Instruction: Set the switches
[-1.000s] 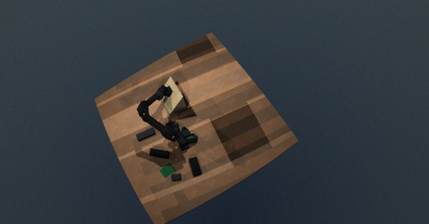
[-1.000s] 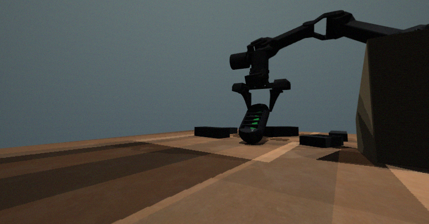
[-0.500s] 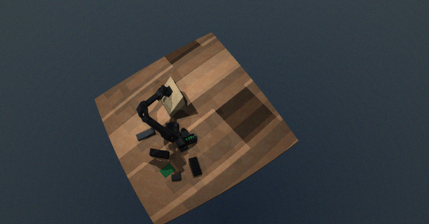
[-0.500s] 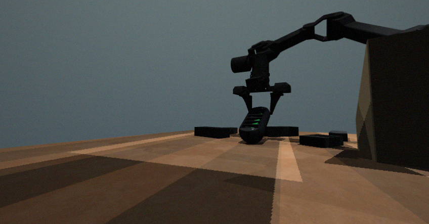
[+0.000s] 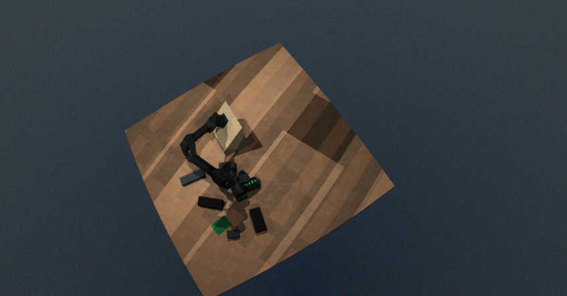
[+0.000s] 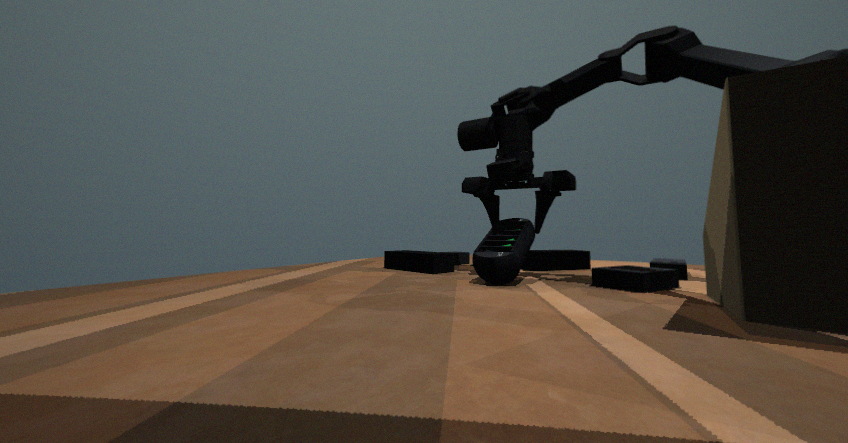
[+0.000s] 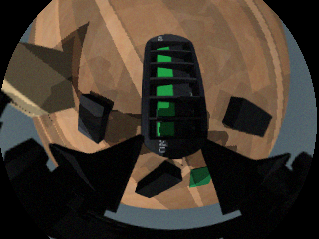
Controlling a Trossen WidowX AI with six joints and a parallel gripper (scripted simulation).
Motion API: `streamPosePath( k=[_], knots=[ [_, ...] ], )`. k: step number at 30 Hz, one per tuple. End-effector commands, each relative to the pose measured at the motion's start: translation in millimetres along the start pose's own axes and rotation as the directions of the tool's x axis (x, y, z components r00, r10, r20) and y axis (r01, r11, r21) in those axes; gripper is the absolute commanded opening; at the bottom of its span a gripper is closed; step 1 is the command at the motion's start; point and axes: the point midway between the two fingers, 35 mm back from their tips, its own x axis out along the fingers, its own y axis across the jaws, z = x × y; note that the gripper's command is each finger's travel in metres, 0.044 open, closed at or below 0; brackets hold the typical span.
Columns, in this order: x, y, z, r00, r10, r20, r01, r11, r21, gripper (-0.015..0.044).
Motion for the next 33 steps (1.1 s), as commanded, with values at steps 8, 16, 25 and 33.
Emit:
streamPosePath(
  k=[8, 16, 25, 33],
  knots=[
    [9, 4, 1, 1.000, 0.011, 0.015, -0.011, 1.000, -0.018, 0.0338],
    [15, 4, -2, 1.000, 0.011, 0.014, -0.011, 1.000, -0.018, 0.0338],
    [21, 4, -5, 1.000, 0.011, 0.014, -0.011, 1.000, -0.018, 0.0338],
    [27, 4, -8, 1.000, 0.011, 0.013, -0.011, 1.000, -0.018, 0.0338]
  ],
)
